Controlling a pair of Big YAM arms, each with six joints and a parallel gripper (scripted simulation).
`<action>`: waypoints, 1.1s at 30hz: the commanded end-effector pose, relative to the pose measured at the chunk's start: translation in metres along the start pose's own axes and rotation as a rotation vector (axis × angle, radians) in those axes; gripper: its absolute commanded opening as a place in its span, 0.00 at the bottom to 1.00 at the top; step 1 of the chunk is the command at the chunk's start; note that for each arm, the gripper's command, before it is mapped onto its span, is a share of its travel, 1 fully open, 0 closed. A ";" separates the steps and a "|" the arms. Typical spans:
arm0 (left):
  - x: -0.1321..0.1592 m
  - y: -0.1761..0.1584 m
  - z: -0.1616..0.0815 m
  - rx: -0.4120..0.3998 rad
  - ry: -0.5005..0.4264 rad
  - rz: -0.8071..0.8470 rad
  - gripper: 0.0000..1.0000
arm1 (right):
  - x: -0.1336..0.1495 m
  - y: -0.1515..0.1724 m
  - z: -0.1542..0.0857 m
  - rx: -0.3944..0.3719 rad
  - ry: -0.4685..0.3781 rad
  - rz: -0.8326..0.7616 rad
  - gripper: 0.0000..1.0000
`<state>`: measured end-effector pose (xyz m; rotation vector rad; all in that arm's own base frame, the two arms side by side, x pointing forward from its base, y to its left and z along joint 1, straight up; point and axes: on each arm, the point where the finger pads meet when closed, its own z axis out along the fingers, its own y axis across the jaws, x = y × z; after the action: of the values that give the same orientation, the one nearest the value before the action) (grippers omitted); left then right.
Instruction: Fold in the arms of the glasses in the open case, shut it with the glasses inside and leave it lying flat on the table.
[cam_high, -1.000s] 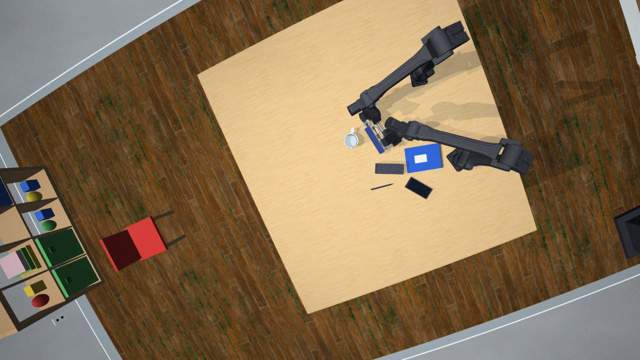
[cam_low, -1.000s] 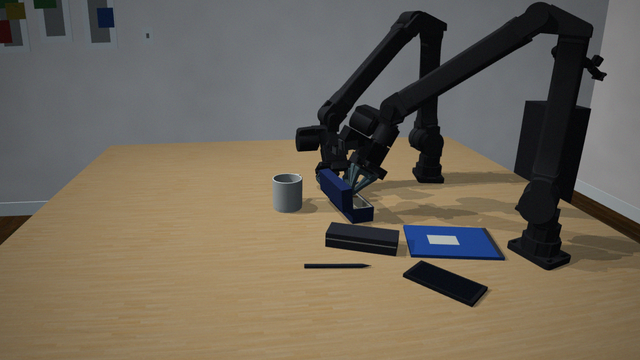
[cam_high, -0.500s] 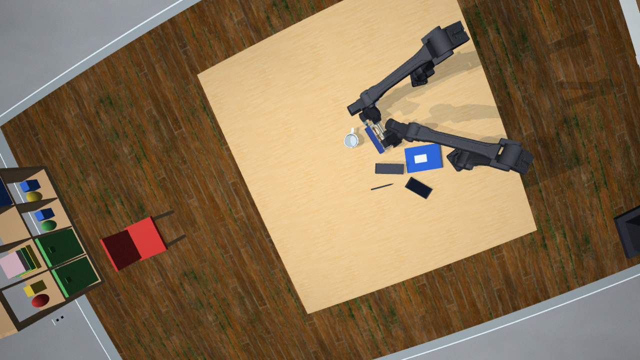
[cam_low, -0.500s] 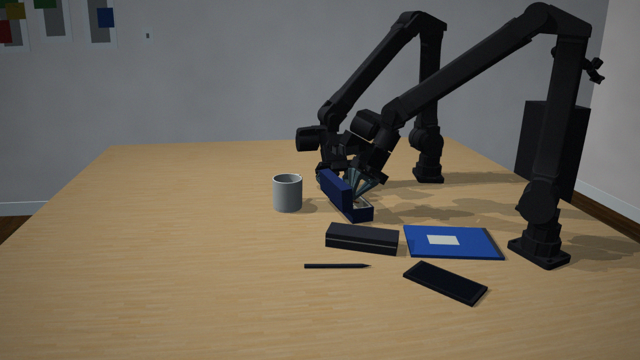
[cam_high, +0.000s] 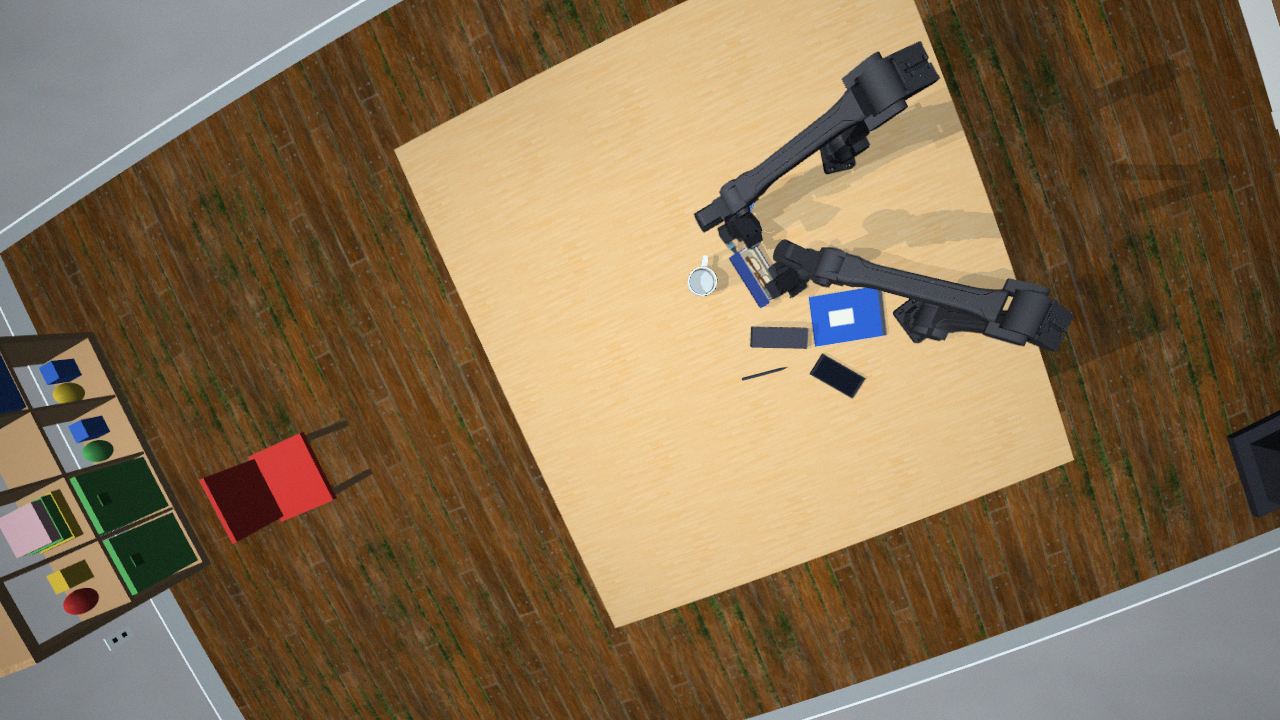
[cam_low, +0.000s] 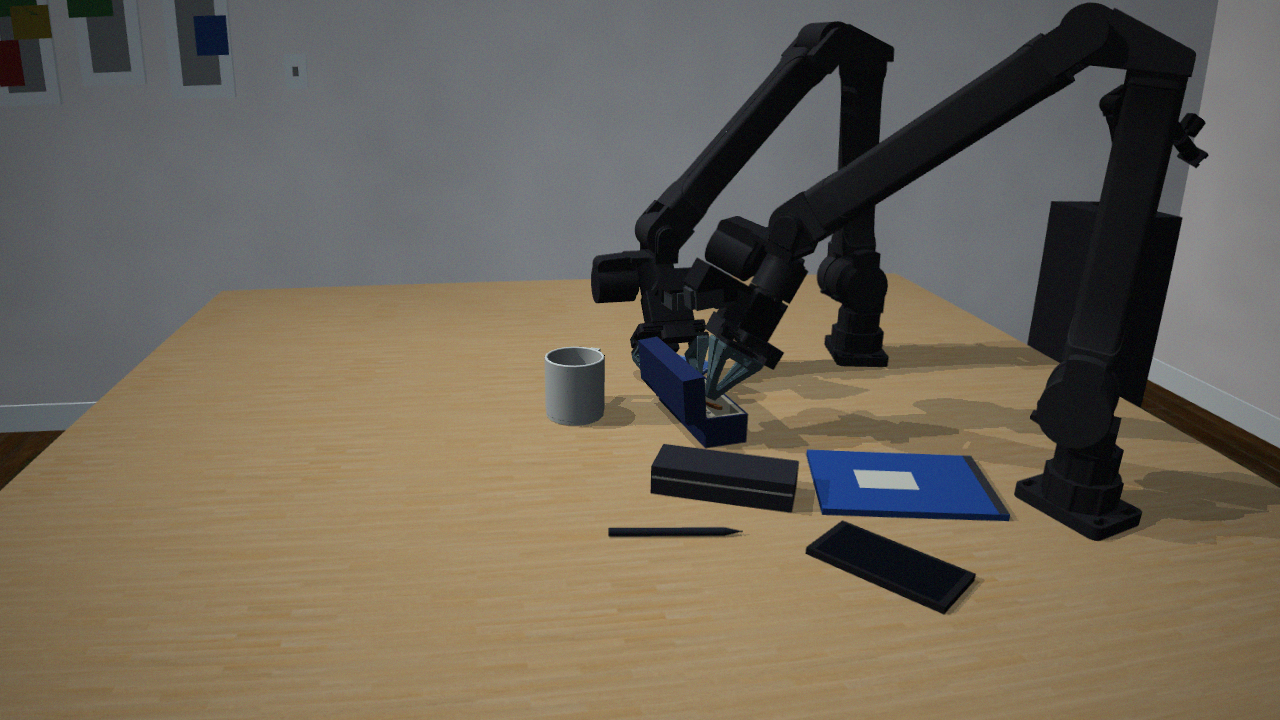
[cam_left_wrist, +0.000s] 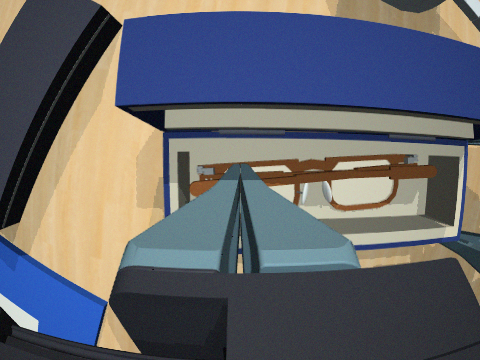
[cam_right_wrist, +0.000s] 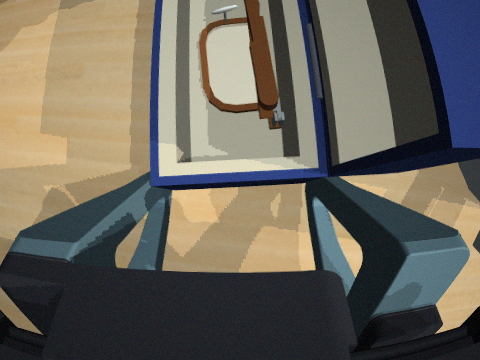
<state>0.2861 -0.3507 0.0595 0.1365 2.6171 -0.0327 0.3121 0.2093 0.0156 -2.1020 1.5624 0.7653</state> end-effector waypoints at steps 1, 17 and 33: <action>-0.015 -0.014 -0.022 0.038 -0.032 -0.027 0.00 | 0.009 0.005 -0.001 -0.008 0.008 0.055 0.57; -0.028 -0.025 -0.080 0.064 -0.050 -0.044 0.00 | 0.009 0.005 -0.001 -0.008 0.008 0.055 0.57; -0.047 -0.021 -0.072 0.028 -0.005 0.000 0.00 | 0.009 0.005 -0.001 -0.008 0.008 0.055 0.57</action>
<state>0.2681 -0.3512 0.1179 0.1390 2.6383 -0.0227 0.3121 0.2093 0.0156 -2.1020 1.5624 0.7653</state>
